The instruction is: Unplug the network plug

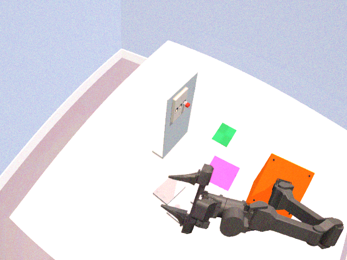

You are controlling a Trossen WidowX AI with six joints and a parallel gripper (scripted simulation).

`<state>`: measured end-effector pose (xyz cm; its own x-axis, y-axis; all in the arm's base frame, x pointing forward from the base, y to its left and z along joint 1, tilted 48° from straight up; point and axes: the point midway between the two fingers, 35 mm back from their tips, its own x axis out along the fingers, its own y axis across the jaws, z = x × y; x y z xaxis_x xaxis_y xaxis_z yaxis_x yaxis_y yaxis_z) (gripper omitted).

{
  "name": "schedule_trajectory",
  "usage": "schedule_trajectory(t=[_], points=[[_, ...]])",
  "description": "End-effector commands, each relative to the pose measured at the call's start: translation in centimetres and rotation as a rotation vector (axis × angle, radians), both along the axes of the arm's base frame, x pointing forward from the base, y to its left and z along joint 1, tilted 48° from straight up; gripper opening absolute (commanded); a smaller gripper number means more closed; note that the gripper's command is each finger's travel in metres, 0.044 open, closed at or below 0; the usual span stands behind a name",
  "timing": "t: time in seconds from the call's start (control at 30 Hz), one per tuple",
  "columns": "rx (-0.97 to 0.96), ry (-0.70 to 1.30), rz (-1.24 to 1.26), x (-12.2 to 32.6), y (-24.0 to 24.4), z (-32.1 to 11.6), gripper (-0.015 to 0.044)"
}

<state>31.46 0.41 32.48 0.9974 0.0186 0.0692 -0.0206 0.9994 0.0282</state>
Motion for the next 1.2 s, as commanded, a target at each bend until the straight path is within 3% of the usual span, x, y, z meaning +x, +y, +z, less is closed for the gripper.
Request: schedule_trajectory(t=[0.0,0.3,0.73,1.17], points=[[-0.002,0.001,-0.001,0.0,0.0,0.0,0.0374],[-0.131,0.048,-0.071,1.8,-2.4,-3.7,0.0156],[-0.334,0.168,-0.17,3.5,-7.1,-11.6,0.0156],[-0.517,0.306,-0.243,2.0,-11.4,-19.2,0.0156]])
